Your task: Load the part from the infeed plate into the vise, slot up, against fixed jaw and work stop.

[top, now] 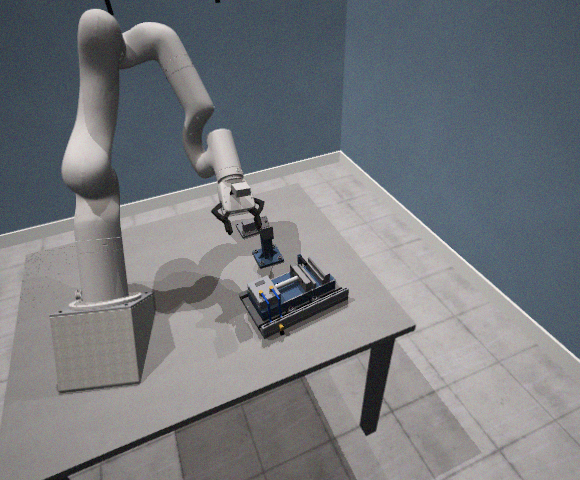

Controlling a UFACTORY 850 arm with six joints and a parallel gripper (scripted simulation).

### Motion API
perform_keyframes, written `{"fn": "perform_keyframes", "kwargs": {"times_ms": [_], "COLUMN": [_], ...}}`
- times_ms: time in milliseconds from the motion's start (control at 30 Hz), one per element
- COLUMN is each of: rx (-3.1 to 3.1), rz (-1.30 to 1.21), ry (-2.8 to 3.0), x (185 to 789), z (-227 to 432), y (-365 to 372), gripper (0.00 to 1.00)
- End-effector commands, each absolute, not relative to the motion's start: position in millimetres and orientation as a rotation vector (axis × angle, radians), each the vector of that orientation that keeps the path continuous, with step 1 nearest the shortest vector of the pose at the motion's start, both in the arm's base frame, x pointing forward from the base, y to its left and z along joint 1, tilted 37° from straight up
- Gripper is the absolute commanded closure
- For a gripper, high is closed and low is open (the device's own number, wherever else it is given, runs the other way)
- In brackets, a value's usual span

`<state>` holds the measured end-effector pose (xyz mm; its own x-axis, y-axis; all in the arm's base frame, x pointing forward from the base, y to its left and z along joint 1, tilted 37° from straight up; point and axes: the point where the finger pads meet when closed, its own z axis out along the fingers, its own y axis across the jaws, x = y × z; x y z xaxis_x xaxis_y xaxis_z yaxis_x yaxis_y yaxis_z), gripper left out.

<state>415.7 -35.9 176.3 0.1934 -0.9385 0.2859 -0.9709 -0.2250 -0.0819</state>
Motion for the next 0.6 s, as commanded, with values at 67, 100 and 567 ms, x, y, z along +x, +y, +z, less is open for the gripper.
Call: {"fn": "perform_keyframes", "kwargs": {"times_ms": [67, 100, 567], "rx": [2.383, 2.383, 2.468], "rz": [0.338, 0.338, 0.205], "ry": [-1.918, -1.918, -1.999], "x": [419.2, 419.2, 424.7], "z": [190.4, 190.4, 219.0], "y": [-20.3, -20.3, 11.4], "gripper": [0.0, 0.0, 0.0]}}
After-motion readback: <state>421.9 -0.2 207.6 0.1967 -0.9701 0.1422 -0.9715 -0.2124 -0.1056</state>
